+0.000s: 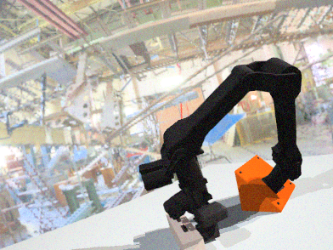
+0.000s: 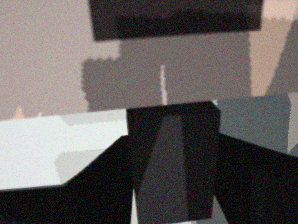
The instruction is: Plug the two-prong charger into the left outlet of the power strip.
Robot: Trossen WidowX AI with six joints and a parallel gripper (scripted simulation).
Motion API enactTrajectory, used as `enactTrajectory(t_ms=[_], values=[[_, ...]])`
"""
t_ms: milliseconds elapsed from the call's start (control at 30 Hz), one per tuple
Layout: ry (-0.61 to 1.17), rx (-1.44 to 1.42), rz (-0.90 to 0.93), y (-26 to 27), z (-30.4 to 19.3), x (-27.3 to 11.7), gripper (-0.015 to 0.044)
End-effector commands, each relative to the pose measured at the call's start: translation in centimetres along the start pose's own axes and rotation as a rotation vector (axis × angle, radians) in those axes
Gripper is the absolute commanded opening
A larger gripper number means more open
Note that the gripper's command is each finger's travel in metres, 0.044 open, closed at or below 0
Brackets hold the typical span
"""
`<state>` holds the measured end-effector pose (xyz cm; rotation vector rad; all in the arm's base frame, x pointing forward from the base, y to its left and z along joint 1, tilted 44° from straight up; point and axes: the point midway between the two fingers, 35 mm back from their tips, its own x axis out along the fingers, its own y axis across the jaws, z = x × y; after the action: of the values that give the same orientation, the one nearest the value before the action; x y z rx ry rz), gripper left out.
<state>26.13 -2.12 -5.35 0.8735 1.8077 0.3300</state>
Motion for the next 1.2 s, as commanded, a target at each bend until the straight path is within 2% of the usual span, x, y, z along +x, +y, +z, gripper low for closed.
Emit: enactTrajectory(t_ms=[0,1167], values=[[-0.01,-0.004,0.003,0.1,0.4,-0.1,0.0],[-0.011,-0.005,0.003,0.2,1.8,-0.2,0.0]])
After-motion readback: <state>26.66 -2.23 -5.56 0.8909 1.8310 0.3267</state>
